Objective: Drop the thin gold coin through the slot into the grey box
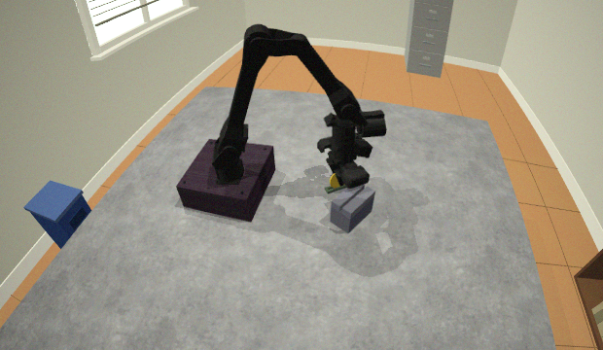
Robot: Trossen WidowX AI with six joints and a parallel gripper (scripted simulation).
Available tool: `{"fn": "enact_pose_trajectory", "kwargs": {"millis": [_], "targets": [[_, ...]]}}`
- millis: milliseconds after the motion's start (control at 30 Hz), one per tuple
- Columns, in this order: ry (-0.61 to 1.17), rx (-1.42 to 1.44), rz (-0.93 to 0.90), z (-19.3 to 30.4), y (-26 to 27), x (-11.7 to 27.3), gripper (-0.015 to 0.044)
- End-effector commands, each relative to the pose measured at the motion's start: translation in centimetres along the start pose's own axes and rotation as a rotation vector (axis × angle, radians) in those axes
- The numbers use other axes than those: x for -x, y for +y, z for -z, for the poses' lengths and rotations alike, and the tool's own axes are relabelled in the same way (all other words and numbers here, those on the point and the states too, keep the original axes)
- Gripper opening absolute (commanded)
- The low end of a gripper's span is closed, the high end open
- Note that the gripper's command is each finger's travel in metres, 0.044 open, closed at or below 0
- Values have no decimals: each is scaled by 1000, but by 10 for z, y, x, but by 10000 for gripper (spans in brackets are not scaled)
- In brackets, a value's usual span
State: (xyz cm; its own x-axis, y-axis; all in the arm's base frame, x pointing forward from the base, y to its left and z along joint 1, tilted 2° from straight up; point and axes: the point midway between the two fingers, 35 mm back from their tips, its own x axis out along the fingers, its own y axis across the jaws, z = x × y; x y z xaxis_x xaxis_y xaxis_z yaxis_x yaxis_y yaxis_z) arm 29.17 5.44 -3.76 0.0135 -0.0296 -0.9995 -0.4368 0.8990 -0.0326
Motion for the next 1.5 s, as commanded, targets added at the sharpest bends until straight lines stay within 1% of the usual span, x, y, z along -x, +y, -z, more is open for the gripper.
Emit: {"fn": "enact_pose_trajectory", "kwargs": {"millis": [0,333,1467], "targets": [[8,6,-8,1,1,-3,3],[8,6,-8,1,1,0,0],[8,6,-8,-1,-1,86,0]]}}
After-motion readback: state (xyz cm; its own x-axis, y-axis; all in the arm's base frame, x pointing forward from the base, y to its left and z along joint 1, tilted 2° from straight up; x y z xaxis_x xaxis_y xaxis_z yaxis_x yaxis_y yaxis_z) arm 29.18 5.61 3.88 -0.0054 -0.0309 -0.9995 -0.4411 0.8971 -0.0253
